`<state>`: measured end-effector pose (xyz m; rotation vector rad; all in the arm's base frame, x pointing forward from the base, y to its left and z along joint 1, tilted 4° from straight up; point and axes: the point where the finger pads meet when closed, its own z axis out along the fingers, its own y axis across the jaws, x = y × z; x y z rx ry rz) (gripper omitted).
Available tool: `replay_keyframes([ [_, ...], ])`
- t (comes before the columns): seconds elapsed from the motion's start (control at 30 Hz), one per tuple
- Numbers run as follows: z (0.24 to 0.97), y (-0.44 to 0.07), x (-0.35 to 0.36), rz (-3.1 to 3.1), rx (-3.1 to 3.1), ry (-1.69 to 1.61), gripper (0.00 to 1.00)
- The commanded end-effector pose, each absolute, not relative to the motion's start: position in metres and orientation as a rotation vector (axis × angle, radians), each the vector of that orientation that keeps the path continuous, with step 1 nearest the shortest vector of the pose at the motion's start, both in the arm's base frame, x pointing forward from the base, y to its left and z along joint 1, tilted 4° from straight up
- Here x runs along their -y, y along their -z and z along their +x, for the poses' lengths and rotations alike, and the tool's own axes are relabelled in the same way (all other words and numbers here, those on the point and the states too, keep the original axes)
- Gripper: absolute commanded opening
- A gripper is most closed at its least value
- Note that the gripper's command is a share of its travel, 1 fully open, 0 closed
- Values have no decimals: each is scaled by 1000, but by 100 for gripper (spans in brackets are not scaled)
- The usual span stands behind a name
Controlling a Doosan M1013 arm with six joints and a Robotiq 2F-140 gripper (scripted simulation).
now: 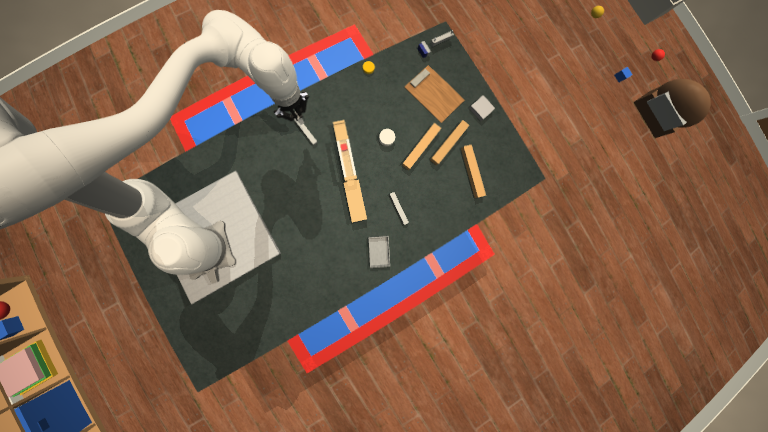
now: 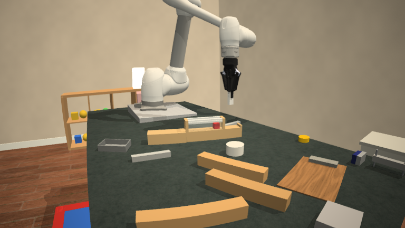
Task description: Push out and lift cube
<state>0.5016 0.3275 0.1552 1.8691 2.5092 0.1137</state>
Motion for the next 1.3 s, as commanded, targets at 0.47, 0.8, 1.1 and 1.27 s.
replay_keyframes([
  [0.47, 502, -154, -328, 1854, -2521, -107, 23],
  [0.8, 502, -154, -328, 1854, -2521, -107, 23],
  [1.1, 502, -154, -328, 1854, -2521, -107, 23],
  [1.27, 502, -154, -328, 1854, -2521, -107, 23],
])
